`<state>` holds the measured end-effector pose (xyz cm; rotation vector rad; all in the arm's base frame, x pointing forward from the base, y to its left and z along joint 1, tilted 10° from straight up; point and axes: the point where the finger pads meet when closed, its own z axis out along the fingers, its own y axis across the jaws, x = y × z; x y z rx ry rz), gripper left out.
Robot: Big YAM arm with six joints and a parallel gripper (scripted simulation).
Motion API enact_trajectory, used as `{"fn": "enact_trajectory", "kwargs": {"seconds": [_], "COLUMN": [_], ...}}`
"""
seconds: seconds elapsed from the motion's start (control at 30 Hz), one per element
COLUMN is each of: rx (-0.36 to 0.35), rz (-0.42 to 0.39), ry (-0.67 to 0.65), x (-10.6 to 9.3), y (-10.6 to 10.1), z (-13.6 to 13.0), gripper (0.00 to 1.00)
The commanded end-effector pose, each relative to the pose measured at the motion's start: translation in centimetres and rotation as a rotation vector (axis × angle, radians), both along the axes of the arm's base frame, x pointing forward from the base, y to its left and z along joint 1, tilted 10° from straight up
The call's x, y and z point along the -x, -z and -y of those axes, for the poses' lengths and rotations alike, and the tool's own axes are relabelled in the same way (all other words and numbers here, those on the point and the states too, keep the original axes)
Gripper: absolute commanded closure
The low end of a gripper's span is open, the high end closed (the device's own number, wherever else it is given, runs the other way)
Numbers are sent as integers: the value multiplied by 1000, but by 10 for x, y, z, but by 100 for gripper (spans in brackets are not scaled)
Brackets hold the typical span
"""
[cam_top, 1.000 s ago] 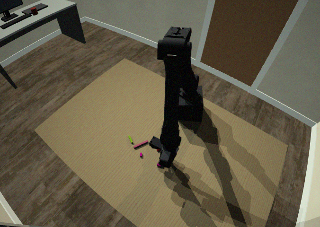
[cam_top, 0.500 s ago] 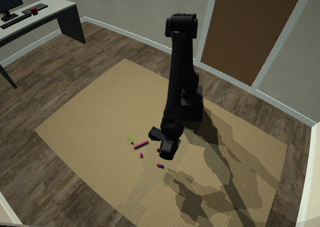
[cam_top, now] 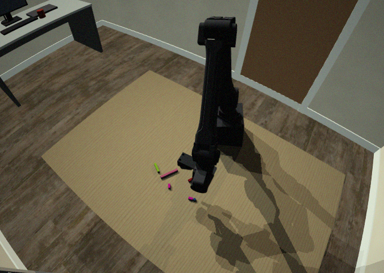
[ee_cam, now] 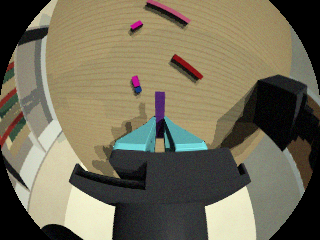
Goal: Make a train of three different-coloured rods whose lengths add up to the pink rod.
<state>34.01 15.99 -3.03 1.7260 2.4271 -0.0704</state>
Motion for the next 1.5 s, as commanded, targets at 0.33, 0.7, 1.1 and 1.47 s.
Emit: {"fn": "enact_trajectory", "kwargs": {"seconds": [0.33,0.7,1.1,1.47], "rx": [21,20,26,26], "rz": [1,11,-20,-22], "ry": [-266,-285,-268,-268], "x": [-91,-84,-77,-81], "y": [-25,-28,4,42], "z": [36,31,44,49], "gripper": [96,96,96,96]}}
